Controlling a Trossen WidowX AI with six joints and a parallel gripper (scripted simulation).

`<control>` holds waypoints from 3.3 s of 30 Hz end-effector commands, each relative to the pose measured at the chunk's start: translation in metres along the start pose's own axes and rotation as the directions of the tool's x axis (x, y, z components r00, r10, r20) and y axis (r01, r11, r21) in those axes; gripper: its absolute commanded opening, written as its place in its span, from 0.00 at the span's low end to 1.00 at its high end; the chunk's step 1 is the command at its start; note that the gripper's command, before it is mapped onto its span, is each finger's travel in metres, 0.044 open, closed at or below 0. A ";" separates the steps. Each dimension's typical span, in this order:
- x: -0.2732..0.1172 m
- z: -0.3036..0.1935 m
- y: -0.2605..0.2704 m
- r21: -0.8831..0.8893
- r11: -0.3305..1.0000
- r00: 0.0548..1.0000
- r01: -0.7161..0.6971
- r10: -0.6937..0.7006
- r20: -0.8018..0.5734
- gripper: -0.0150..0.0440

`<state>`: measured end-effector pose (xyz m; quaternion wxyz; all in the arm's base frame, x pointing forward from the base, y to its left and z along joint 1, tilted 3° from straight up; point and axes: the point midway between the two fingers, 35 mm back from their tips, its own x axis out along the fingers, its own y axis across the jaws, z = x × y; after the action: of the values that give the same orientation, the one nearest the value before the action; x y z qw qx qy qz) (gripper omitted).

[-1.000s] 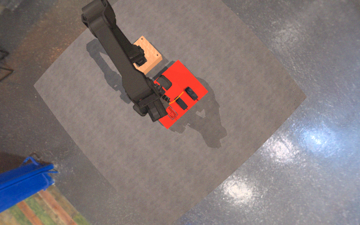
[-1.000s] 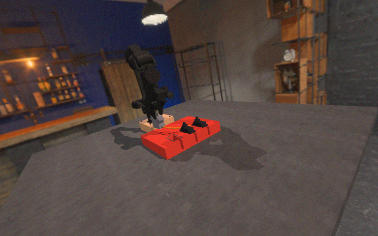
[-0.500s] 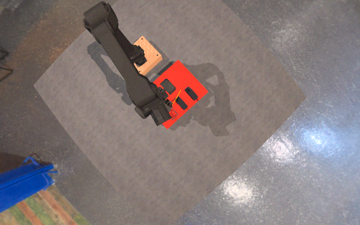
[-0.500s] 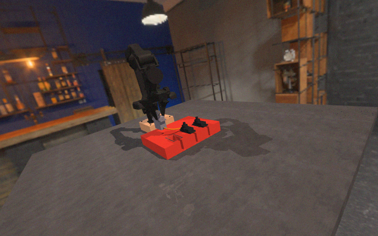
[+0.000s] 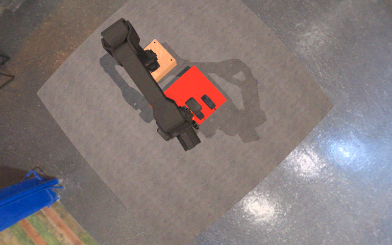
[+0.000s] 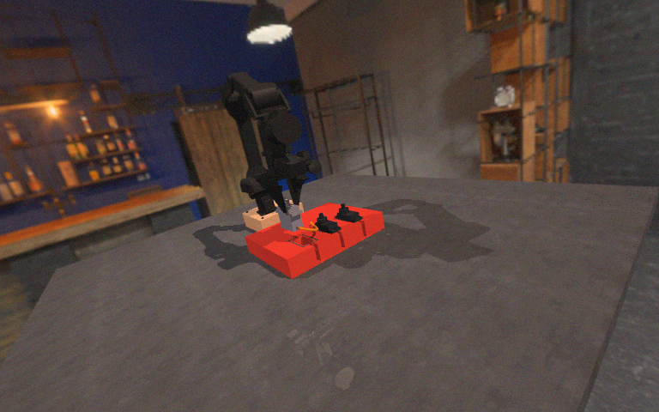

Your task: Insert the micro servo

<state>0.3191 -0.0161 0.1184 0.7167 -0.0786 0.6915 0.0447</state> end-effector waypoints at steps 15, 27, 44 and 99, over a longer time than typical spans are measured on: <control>0.003 0.034 0.000 0.017 1.000 1.000 -0.001 0.000 0.011 0.25; 0.017 0.033 0.001 0.017 1.000 1.000 -0.001 0.000 0.011 0.25; 0.024 0.033 0.001 0.017 1.000 1.000 -0.001 0.000 0.011 0.25; 0.066 0.033 0.001 0.017 1.000 1.000 0.000 0.000 0.011 0.57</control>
<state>0.3539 -0.0124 0.0530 0.7206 -0.0720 0.6885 0.0393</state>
